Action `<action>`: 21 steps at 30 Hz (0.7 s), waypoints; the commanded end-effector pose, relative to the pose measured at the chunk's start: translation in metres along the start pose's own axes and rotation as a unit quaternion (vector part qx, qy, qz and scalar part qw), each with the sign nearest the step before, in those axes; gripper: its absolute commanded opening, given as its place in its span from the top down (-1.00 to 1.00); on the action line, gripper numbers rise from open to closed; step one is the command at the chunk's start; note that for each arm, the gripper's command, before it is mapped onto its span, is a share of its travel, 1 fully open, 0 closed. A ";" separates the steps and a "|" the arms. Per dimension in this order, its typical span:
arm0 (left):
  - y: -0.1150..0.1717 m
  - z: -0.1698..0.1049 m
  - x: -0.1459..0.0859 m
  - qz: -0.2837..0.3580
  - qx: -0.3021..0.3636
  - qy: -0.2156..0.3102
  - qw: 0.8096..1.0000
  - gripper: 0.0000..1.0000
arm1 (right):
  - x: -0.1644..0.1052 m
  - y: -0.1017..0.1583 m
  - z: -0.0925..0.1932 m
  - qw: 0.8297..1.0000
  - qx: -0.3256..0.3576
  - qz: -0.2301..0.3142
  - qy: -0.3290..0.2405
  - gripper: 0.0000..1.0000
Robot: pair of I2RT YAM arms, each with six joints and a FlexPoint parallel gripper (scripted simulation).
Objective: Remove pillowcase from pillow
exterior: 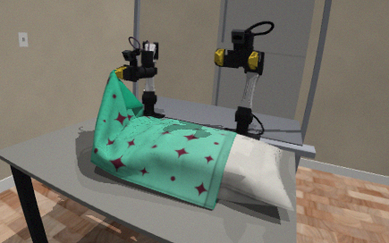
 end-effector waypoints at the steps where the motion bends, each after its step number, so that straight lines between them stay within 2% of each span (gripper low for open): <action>1: -0.017 -0.006 -0.002 -0.017 -0.003 0.011 1.000 -1.00 | -0.002 -0.015 -0.015 0.999 0.031 -0.026 0.021 1.00; 5: -0.017 -0.006 -0.002 -0.017 -0.003 0.011 1.000 -1.00 | -0.002 -0.006 -0.014 0.999 0.021 -0.017 0.021 1.00; 6: -0.017 -0.006 -0.002 -0.017 -0.003 0.011 1.000 -1.00 | -0.001 -0.021 -0.013 0.999 0.034 -0.028 0.022 1.00; 7: -0.017 -0.006 -0.002 -0.017 -0.003 0.011 1.000 -1.00 | 0.000 0.003 -0.012 1.000 0.012 -0.008 0.023 1.00; 21: -0.017 -0.006 -0.002 -0.017 -0.003 0.011 1.000 -1.00 | 0.001 0.035 -0.031 0.998 0.022 -0.013 0.056 1.00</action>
Point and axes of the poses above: on each arm, the point where the finger pads meet when closed, its own x axis out along the fingers, its own z axis across the jaws, y = z × x, the point moved 2 cm from there along -x, back along the fingers, and after that the axes turned 7 degrees about -x, right-handed, at the moved point
